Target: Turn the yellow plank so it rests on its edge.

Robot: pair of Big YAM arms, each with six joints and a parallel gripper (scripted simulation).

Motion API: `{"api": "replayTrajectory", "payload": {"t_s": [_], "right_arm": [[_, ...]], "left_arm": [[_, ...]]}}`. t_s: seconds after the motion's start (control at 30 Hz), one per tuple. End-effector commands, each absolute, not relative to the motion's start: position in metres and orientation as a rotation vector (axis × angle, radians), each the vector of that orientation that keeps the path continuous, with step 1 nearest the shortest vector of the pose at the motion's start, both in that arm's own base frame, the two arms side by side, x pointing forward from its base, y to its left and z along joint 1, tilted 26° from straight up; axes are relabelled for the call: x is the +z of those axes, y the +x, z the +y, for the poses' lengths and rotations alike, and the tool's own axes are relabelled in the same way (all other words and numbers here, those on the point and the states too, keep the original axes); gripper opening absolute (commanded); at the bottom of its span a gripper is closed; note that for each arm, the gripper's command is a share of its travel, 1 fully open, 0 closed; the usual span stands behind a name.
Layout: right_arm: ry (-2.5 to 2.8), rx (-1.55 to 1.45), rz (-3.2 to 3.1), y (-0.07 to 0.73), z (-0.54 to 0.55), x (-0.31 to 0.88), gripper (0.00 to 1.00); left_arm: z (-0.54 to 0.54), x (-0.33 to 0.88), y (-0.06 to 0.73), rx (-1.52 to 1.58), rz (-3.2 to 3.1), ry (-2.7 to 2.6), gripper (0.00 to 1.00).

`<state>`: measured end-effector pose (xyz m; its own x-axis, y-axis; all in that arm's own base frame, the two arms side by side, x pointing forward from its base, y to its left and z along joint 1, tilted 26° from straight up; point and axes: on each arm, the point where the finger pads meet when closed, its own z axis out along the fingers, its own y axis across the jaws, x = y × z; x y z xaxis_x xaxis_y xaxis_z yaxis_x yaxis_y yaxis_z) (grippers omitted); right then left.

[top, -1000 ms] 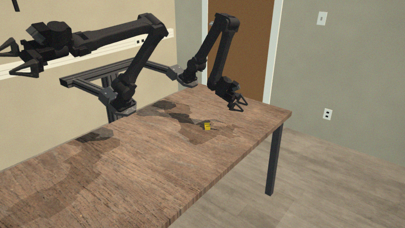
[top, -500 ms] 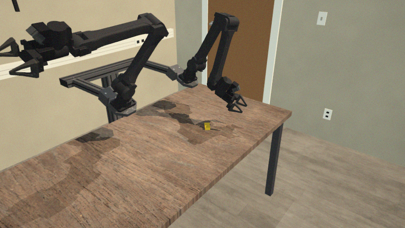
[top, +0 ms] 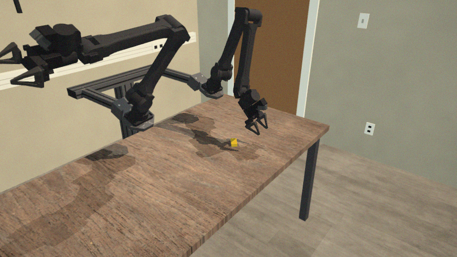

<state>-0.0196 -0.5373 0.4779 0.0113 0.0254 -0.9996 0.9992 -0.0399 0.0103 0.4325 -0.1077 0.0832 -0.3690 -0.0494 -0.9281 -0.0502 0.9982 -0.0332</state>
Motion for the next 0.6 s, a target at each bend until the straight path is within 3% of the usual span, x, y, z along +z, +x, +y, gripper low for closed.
{"api": "replayTrajectory", "payload": {"t_s": [0.0, 0.57], "right_arm": [[1.221, -1.258, 1.165, -0.025, -0.533, 0.516, 1.00], [1.221, -1.258, 1.165, -0.025, -0.533, 0.516, 1.00]], "left_arm": [[-0.127, 0.085, 0.429, -0.054, 2.032, -0.091, 1.00], [-0.164, 0.066, 0.322, -0.017, 2.530, 0.019, 1.00]]}}
